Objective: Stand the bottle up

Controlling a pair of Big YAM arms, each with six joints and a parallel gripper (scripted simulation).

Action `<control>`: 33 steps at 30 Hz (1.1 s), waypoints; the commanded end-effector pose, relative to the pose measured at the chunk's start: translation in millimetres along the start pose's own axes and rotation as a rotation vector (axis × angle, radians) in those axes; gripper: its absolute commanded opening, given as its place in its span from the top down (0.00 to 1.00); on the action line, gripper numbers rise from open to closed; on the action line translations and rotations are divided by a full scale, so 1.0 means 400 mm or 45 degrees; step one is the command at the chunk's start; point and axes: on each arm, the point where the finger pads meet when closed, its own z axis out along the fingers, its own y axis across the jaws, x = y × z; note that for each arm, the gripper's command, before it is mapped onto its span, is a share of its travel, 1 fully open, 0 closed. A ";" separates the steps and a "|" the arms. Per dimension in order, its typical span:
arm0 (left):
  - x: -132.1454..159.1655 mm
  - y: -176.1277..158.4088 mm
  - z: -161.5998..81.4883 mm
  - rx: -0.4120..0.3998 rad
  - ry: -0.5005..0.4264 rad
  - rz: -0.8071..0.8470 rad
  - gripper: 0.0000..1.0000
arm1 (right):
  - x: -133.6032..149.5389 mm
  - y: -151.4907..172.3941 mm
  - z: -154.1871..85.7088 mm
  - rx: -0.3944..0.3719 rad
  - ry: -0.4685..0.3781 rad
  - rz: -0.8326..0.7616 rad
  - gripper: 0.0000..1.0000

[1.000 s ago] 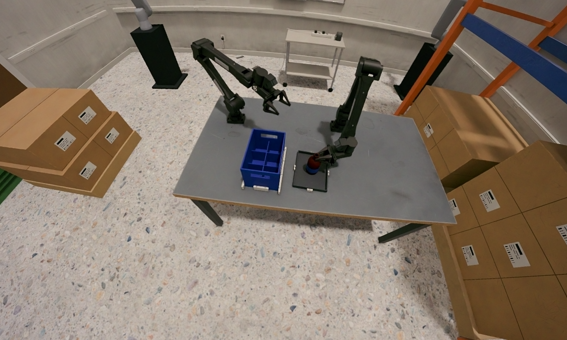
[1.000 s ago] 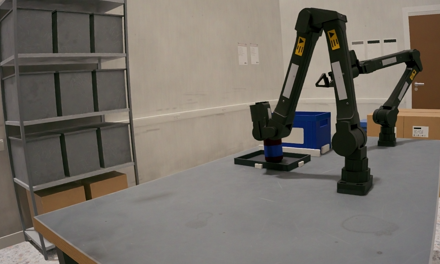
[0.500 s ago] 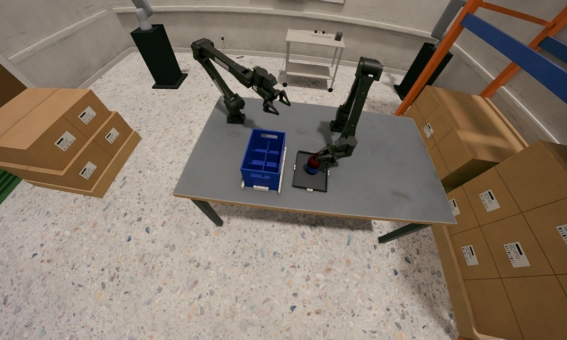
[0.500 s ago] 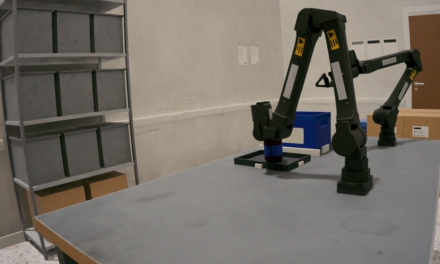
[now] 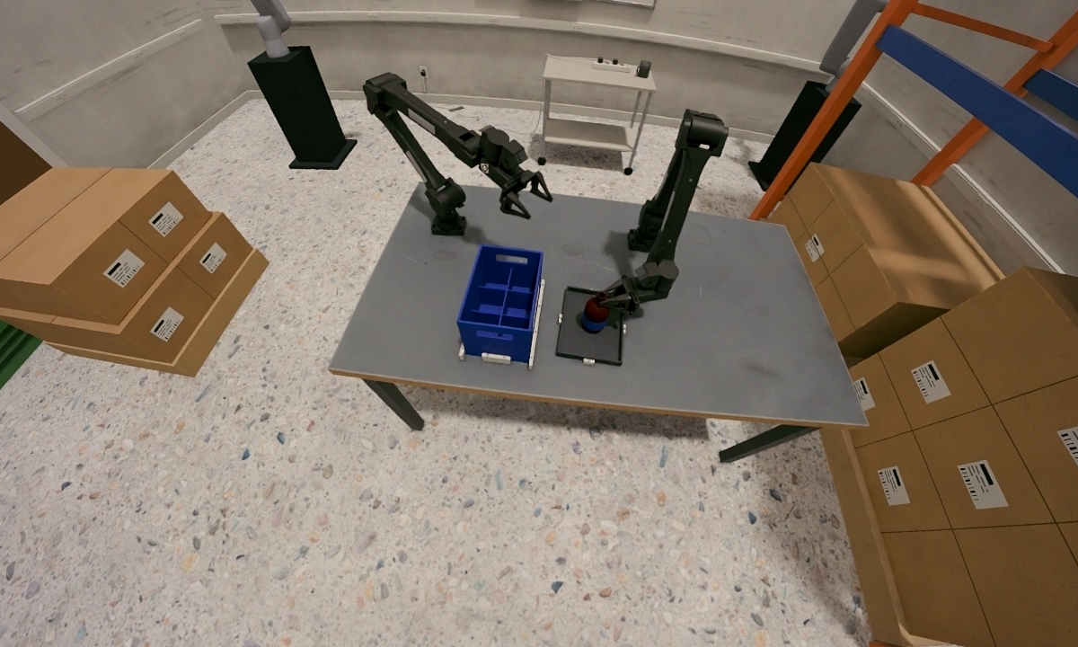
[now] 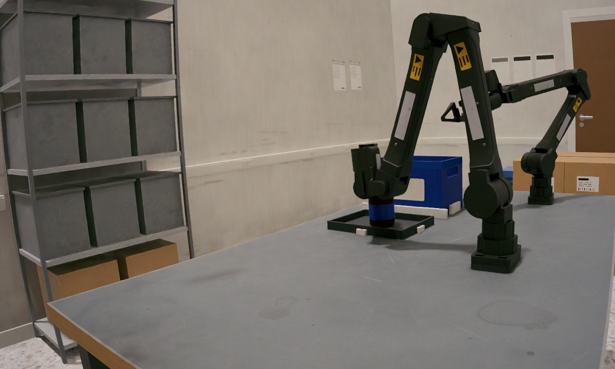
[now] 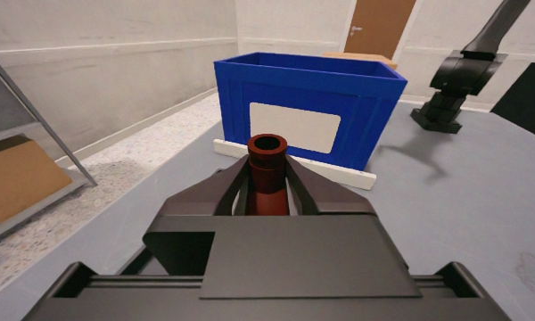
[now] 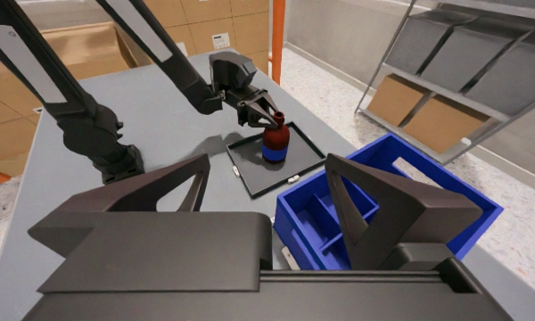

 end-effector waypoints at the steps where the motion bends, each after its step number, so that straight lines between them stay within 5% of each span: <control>1: -0.004 0.004 0.009 0.005 -0.018 0.041 0.80 | -0.029 -0.002 -0.003 0.005 -0.040 0.009 0.00; 8: 0.001 0.004 0.009 0.005 -0.018 0.041 0.80 | -0.029 -0.002 -0.003 0.005 -0.040 0.009 0.00; 14: -0.014 0.004 0.008 0.005 -0.026 0.058 0.13 | -0.029 -0.002 -0.003 0.005 -0.040 0.009 0.00; 15: -0.014 0.004 0.008 0.005 -0.026 0.058 0.13 | -0.029 -0.002 -0.003 0.005 -0.040 0.009 0.00; 16: -0.033 0.013 -0.011 -0.016 -0.035 0.095 0.01 | -0.029 -0.002 -0.003 0.005 -0.040 0.009 0.00; 33: -0.004 -0.003 -0.105 -0.020 -0.003 0.023 0.00 | -0.029 -0.002 -0.003 0.005 -0.040 0.009 0.00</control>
